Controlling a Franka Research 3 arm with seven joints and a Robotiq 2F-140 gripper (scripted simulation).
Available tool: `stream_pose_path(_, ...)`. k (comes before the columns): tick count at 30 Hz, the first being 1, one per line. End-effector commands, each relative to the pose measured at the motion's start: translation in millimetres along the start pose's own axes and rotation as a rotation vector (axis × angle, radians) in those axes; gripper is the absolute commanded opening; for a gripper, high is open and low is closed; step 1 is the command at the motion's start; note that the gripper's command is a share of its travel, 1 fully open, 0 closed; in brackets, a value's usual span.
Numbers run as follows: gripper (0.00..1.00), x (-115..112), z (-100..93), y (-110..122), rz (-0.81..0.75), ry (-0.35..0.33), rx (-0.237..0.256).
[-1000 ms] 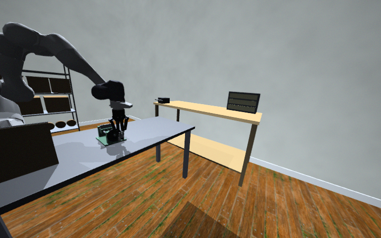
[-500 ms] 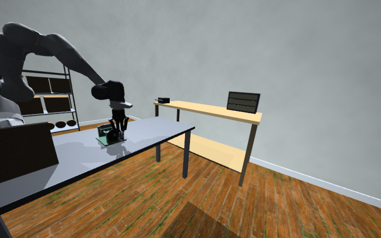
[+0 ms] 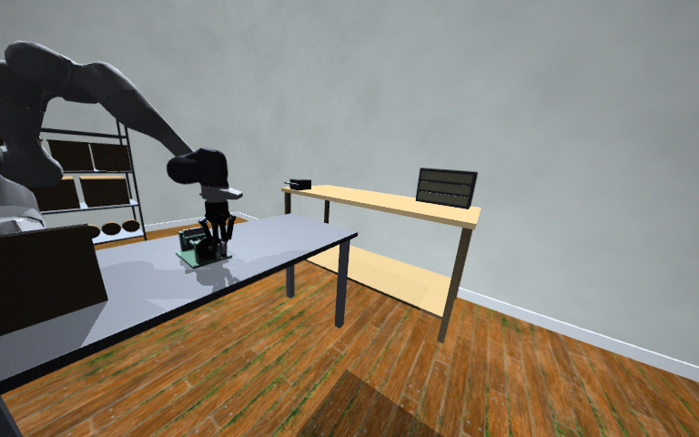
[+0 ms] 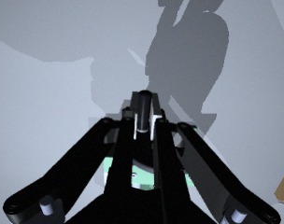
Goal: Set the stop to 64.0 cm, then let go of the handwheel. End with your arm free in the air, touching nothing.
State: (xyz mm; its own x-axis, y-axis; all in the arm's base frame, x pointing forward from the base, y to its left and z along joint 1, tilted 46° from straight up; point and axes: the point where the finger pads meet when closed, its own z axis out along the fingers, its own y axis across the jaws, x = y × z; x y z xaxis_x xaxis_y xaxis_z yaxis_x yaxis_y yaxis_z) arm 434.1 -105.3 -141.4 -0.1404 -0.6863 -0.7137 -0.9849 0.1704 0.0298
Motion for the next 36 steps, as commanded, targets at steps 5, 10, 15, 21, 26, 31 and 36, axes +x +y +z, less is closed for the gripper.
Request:
stream_pose_path(5,0.04,1,4.5,4,-0.003,0.001,-0.002)
stream_pose_path(10,0.04,1,5.4,6,-0.003,0.001,-0.002)
stream_pose_path(15,0.04,1,6.9,8,-0.003,0.001,-0.002)
stream_pose_path(21,0.04,1,8.8,12,-0.003,0.001,-0.002)
stream_pose_path(26,0.04,1,9.5,14,-0.003,0.001,-0.002)
stream_pose_path(31,0.04,1,10.7,18,-0.003,0.001,-0.002)
stream_pose_path(36,0.04,1,11.3,22,-0.003,0.001,-0.002)
